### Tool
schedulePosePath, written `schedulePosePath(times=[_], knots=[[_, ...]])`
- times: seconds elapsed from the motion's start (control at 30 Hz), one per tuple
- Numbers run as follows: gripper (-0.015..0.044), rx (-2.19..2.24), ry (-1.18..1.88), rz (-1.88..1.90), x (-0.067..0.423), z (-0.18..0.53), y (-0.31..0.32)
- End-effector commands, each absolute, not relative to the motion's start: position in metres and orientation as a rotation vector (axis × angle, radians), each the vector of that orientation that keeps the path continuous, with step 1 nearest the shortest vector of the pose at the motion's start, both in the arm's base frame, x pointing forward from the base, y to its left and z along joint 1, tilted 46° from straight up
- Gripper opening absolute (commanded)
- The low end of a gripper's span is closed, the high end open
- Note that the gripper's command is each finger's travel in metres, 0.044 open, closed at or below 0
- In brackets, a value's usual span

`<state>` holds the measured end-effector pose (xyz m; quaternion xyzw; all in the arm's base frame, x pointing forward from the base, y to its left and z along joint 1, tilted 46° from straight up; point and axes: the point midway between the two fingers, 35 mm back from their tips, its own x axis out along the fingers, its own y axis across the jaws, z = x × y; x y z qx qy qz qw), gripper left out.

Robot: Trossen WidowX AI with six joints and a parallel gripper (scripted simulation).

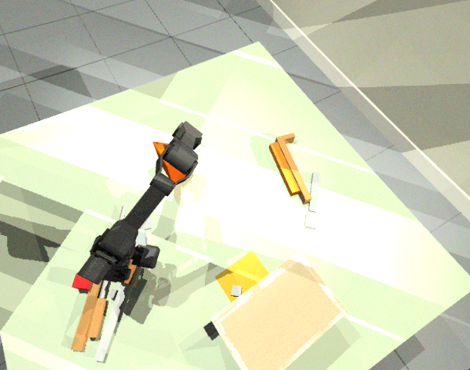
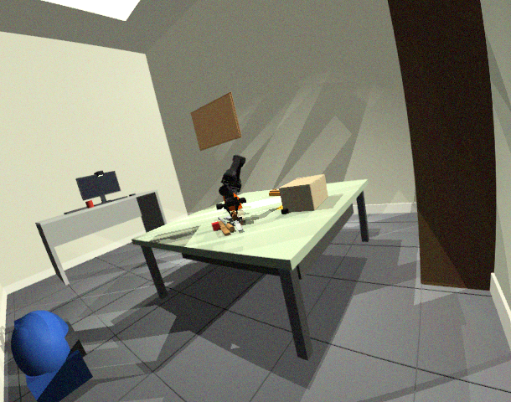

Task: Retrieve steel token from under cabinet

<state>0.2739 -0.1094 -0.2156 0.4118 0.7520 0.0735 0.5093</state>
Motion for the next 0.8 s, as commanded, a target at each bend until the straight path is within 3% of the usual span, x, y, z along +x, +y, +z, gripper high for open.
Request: schedulePosePath(times=[0.0,0.77], knots=[[0.0000,0.964,1.792,0.202,0.2765,-0.2155,-0.1132],[0.0000,0.834,1.740,0.359,0.2766,-0.2154,-0.1131]])
